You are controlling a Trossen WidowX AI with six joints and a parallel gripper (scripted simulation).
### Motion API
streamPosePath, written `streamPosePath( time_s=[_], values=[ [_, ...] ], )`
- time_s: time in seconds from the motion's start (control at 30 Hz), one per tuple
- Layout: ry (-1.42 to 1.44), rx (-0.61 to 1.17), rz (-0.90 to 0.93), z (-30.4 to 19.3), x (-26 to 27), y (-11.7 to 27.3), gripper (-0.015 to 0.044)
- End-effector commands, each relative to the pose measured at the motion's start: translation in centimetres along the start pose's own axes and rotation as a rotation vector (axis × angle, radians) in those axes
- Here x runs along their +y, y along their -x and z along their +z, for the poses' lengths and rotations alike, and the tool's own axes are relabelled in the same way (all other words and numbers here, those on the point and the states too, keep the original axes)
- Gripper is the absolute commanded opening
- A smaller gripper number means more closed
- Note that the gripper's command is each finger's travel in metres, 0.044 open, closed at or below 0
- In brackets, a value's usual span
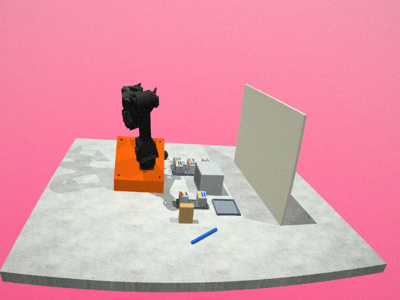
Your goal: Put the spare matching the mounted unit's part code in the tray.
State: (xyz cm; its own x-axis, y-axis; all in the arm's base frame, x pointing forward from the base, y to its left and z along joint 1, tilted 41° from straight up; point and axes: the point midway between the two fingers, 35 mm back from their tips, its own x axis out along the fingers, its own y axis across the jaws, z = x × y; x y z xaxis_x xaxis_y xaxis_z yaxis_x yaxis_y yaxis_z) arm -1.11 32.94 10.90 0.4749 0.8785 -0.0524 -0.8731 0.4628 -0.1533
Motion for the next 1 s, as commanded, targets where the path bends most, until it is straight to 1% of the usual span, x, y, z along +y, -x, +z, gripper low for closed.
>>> streamPosePath(
  time_s=[0.0,0.03,0.2,0.23,0.33,0.5,0.63,0.83,0.97],
  values=[
    [0.0,0.0,0.0,0.0,0.0,0.0,0.0426],
    [0.0,0.0,0.0,0.0,0.0,0.0,0.044],
    [0.003,0.006,-0.005,-0.1,0.0,-0.2,0.044],
    [0.012,0.024,-0.02,-0.4,-0.2,-0.9,0.044],
    [0.054,0.134,-0.11,-2.1,-1.5,-4.6,0.044],
    [0.097,0.34,-0.269,-5.0,-5.7,-10.1,0.044],
    [0.079,0.41,-0.355,-6.1,-9.5,-11.2,0.044],
    [0.077,0.56,-0.459,-7.9,-13.6,-13.2,0.044],
    [0.056,0.715,-0.573,-9.5,-18.5,-14.1,0.044]
  ],
)
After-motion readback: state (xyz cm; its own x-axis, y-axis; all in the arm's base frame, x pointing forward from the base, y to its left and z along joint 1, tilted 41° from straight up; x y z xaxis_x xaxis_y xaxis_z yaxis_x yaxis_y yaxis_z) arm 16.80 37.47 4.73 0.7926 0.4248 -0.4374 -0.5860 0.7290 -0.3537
